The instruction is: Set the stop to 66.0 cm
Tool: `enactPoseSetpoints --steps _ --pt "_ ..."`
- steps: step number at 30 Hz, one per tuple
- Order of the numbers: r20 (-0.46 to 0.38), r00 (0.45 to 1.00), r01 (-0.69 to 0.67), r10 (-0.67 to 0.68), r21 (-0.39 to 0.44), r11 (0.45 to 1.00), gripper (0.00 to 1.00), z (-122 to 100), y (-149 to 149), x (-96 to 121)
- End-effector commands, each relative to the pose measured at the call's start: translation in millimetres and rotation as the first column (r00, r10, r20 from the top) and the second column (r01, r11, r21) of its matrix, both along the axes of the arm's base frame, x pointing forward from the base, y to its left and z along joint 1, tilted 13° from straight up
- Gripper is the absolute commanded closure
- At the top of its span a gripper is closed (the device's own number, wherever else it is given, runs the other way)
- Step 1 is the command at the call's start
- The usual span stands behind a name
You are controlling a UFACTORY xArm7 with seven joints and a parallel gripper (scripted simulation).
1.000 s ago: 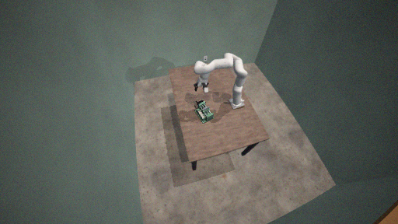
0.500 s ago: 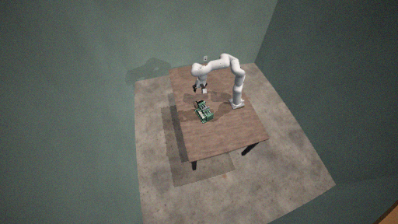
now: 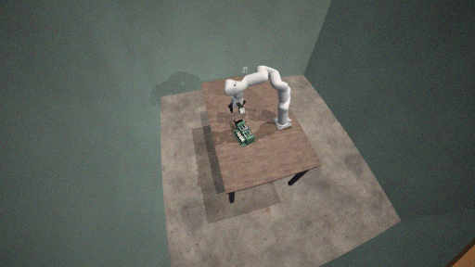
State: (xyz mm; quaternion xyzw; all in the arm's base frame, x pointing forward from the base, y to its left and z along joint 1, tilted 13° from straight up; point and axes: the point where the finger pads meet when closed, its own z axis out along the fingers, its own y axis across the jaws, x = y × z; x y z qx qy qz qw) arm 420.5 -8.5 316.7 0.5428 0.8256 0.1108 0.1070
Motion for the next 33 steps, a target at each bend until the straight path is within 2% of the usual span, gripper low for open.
enactPoseSetpoints --steps 1,8,10,19,21,33 --pt "-0.003 1.000 -0.001 0.001 -0.006 1.000 0.00 1 -1 2" --pt "-0.003 1.000 -0.001 0.001 -0.006 1.000 0.00 1 -1 2" --pt "-0.041 0.999 -0.011 0.010 -0.019 1.000 0.00 -13 -4 8" --pt "-0.041 0.999 -0.011 0.010 -0.019 1.000 0.00 -13 -4 8" --pt "-0.064 0.998 -0.017 0.016 -0.027 0.999 0.00 -21 -6 12" --pt "-0.075 0.997 -0.021 0.019 -0.031 0.999 0.00 -25 -7 14"
